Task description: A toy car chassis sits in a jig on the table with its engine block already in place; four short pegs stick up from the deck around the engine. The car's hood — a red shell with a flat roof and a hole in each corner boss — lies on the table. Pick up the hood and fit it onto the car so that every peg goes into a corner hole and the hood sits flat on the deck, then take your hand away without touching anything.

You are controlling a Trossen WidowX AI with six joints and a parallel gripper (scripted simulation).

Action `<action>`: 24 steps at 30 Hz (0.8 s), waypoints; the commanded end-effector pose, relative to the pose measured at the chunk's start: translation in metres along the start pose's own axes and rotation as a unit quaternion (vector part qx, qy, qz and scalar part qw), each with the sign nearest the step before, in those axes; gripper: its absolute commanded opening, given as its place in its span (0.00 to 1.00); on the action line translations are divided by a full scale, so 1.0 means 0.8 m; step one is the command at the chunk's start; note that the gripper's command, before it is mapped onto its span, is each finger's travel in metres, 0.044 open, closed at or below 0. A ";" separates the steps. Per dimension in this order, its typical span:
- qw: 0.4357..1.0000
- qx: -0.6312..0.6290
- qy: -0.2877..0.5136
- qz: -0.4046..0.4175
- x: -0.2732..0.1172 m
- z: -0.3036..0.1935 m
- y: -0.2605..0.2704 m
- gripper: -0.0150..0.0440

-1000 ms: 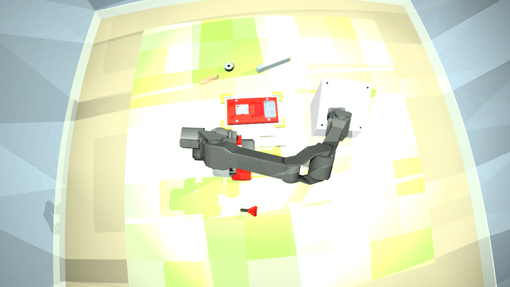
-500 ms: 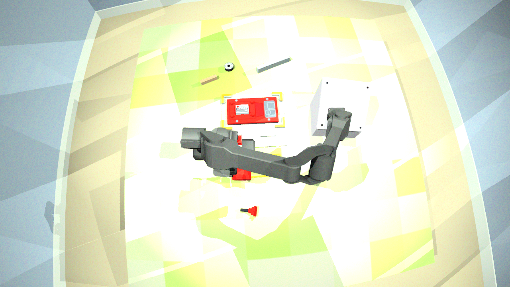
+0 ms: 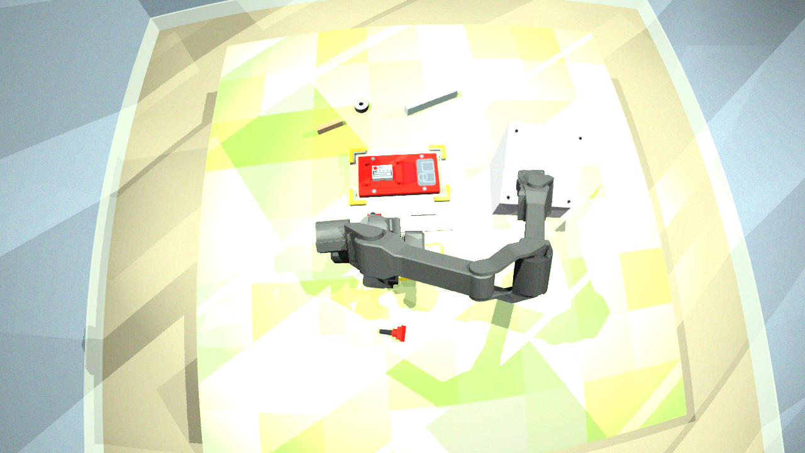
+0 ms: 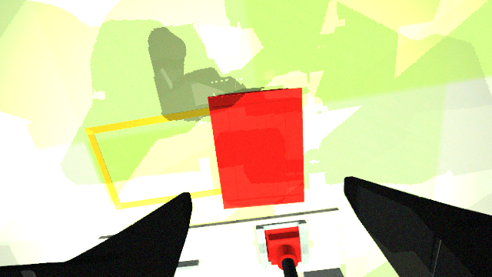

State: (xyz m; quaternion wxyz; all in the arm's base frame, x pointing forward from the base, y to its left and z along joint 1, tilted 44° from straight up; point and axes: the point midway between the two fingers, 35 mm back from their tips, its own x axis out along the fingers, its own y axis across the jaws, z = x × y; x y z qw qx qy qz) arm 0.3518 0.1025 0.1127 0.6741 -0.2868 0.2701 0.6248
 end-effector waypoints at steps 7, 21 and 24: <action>1.000 0.000 0.000 -0.006 0.003 0.001 -0.001 1.00; 1.000 0.000 0.000 -0.006 0.014 0.001 -0.001 1.00; 1.000 0.000 0.000 -0.006 0.016 0.001 -0.001 1.00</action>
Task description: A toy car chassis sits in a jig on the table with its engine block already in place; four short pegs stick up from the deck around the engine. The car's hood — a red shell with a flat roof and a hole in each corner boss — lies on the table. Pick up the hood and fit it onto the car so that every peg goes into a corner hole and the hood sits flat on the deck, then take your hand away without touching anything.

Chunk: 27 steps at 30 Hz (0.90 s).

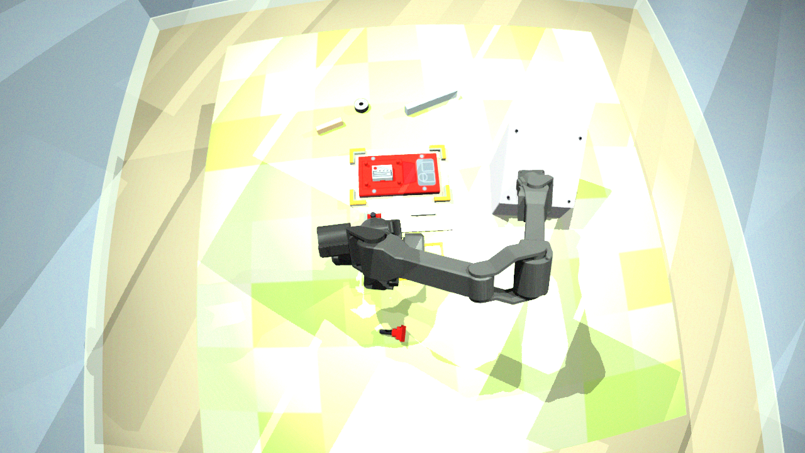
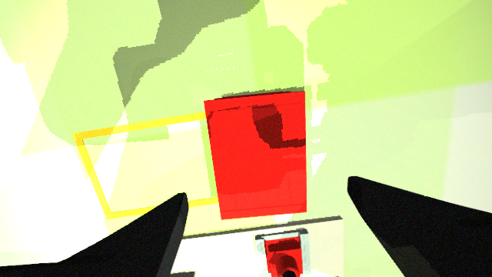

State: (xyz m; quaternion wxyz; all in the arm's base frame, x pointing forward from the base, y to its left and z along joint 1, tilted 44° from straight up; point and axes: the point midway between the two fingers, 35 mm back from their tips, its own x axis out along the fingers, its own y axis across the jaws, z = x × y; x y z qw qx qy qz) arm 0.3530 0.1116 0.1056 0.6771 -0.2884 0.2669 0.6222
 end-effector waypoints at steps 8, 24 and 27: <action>1.000 0.001 0.001 -0.001 0.008 0.000 -0.001 1.00; 1.000 0.001 0.001 -0.001 0.020 0.000 0.000 1.00; 1.000 0.001 0.001 -0.001 0.023 0.001 0.000 1.00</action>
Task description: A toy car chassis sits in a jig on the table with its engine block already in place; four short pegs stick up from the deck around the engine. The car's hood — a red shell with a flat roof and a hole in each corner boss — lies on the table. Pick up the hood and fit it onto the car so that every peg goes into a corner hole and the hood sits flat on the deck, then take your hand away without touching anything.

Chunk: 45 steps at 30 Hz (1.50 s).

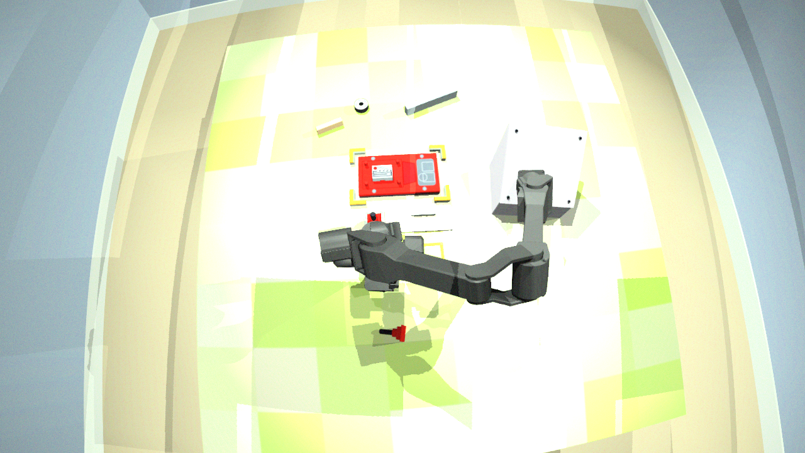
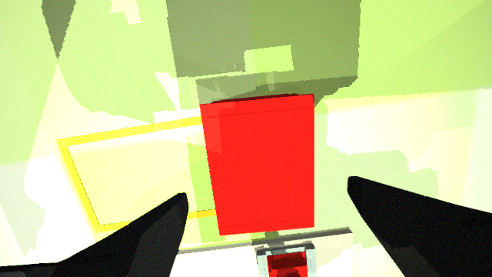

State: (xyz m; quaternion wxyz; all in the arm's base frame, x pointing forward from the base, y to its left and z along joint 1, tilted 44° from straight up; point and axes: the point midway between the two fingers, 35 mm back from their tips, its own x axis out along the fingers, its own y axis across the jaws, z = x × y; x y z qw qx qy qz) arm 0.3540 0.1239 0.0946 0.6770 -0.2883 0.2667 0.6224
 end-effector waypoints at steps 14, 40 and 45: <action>1.000 0.001 0.001 -0.001 0.012 0.000 0.000 1.00; 1.000 0.001 0.000 -0.001 0.029 0.001 0.000 1.00; 1.000 0.001 0.000 -0.001 0.032 0.001 0.000 1.00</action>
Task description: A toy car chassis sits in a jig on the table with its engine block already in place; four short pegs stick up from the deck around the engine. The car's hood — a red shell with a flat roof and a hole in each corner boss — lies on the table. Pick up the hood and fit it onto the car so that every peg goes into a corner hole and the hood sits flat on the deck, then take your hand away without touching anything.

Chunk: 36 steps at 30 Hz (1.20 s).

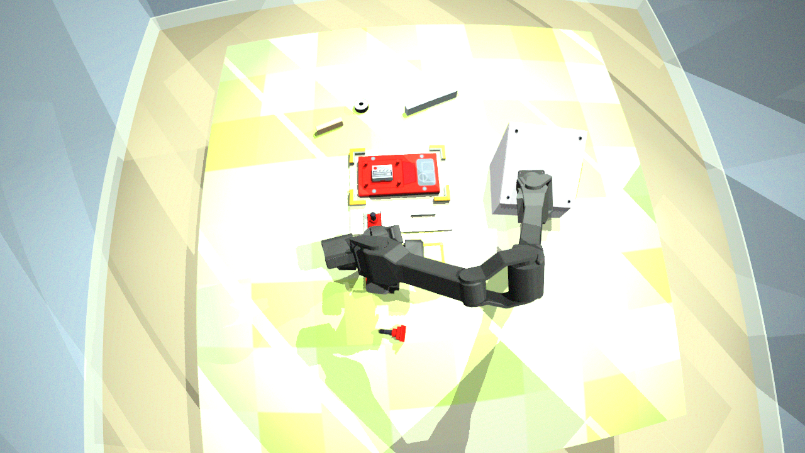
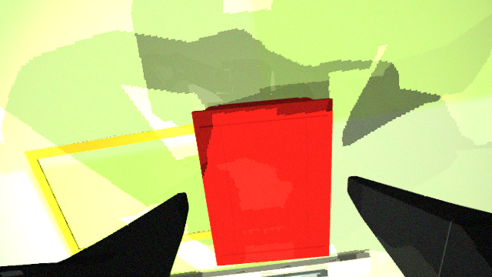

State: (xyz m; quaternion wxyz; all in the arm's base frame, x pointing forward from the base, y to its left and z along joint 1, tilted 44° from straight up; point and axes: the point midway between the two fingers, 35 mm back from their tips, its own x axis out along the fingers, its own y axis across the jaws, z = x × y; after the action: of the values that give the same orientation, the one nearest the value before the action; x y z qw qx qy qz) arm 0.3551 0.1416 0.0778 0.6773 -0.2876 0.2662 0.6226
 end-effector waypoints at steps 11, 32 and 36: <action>1.000 0.001 0.001 -0.001 0.008 -0.001 -0.001 1.00; 1.000 0.001 0.001 -0.001 0.021 -0.001 0.000 1.00; 1.000 0.000 0.000 0.000 0.020 0.000 0.000 0.82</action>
State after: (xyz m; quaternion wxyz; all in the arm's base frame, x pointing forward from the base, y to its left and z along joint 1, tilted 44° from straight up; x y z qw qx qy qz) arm 0.3562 0.1529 0.0664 0.6774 -0.2871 0.2661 0.6228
